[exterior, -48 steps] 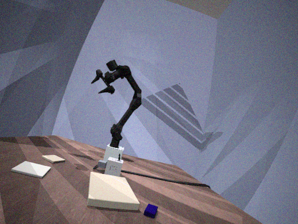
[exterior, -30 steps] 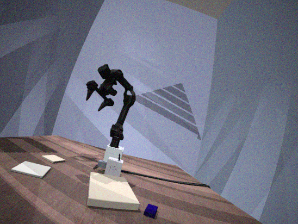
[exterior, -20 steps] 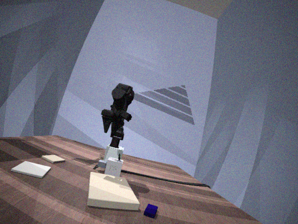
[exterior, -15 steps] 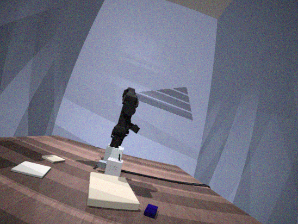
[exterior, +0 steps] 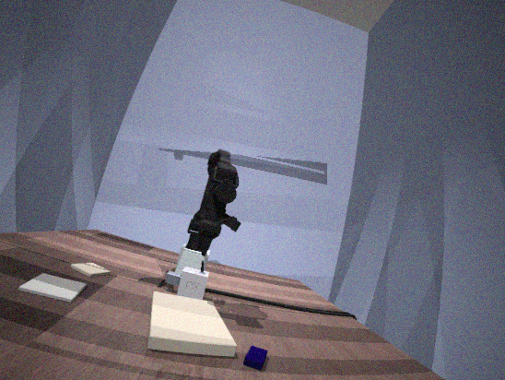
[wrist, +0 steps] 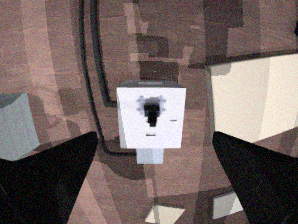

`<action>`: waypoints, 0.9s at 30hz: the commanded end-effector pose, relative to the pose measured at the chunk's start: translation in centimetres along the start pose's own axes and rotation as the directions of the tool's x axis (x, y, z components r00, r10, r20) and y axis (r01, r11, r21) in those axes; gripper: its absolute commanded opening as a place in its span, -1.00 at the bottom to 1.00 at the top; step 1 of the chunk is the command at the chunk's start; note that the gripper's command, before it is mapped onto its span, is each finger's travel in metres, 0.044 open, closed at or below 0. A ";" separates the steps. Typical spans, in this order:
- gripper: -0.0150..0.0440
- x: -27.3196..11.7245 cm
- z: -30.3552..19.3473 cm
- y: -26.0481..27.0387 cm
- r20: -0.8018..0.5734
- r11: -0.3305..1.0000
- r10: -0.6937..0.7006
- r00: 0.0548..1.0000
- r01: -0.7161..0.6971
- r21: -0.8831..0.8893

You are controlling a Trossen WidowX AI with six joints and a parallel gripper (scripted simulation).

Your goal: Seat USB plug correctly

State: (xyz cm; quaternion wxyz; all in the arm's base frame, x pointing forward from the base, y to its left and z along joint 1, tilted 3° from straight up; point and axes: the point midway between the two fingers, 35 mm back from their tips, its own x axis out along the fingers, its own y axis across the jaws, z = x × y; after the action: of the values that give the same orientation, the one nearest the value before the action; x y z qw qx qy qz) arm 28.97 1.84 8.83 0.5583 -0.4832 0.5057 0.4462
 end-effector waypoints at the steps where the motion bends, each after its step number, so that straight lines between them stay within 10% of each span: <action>1: 1.00 0.4 0.0 0.1 0.000 1.000 0.003 1.000 -0.003 -0.004; 27: 1.00 2.9 0.1 0.2 0.000 1.000 0.003 1.000 -0.003 -0.004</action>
State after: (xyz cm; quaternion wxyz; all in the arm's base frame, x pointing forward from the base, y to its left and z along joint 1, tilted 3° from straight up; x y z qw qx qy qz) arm 29.16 1.93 6.24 0.5576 -0.4838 0.5052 0.4470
